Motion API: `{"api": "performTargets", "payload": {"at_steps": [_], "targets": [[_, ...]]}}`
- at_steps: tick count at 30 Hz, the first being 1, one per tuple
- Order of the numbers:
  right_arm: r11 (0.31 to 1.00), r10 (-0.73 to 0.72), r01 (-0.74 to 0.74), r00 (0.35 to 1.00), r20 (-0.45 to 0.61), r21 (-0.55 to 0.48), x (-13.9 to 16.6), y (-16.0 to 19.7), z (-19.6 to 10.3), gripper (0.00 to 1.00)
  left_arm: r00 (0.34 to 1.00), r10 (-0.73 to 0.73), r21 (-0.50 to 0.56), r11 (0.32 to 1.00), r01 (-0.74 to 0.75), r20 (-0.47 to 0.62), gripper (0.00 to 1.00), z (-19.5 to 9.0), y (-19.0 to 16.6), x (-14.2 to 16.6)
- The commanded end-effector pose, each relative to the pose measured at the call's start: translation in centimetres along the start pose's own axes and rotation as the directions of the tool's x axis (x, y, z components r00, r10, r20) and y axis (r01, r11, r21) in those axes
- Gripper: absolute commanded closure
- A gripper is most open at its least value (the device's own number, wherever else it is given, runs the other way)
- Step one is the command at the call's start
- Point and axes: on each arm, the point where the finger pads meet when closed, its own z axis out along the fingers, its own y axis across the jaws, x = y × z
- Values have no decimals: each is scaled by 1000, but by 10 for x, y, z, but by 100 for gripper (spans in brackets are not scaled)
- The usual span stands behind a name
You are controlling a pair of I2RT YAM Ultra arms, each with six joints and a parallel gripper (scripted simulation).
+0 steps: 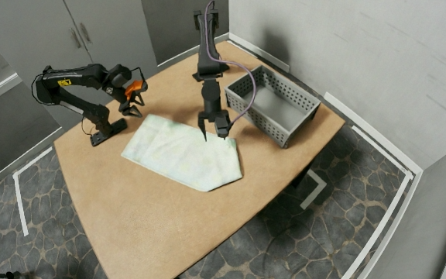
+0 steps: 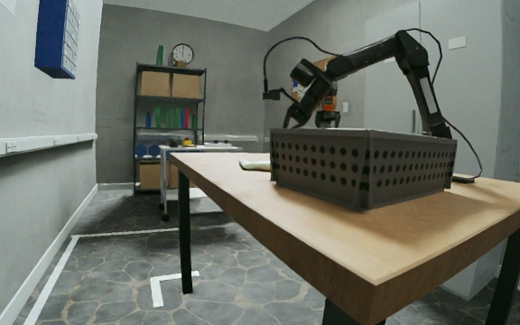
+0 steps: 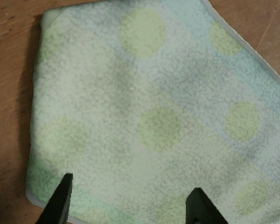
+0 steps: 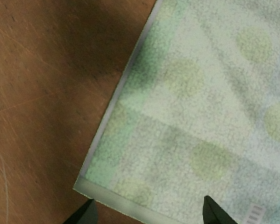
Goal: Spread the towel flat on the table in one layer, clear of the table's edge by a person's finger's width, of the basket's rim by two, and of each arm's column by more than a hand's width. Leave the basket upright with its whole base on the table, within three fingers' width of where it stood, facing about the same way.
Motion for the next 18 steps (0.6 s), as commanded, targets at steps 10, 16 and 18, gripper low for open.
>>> {"api": "performTargets", "payload": {"at_steps": [10, 16, 18], "targets": [[977, 201, -185, 964, -174, 108, 21, -43, -33, 36, 1000, 23, 15, 1000, -23, -16, 36, 0, -14, -47], [977, 200, -184, 966, -162, 108, 21, -43, -35, 36, 1000, 23, 15, 1000, -23, -10, 36, -3, -14, -49], [977, 200, -185, 966, -162, 108, 21, -43, -35, 36, 1000, 23, 15, 1000, -23, -3, 36, -6, -14, -51]]}}
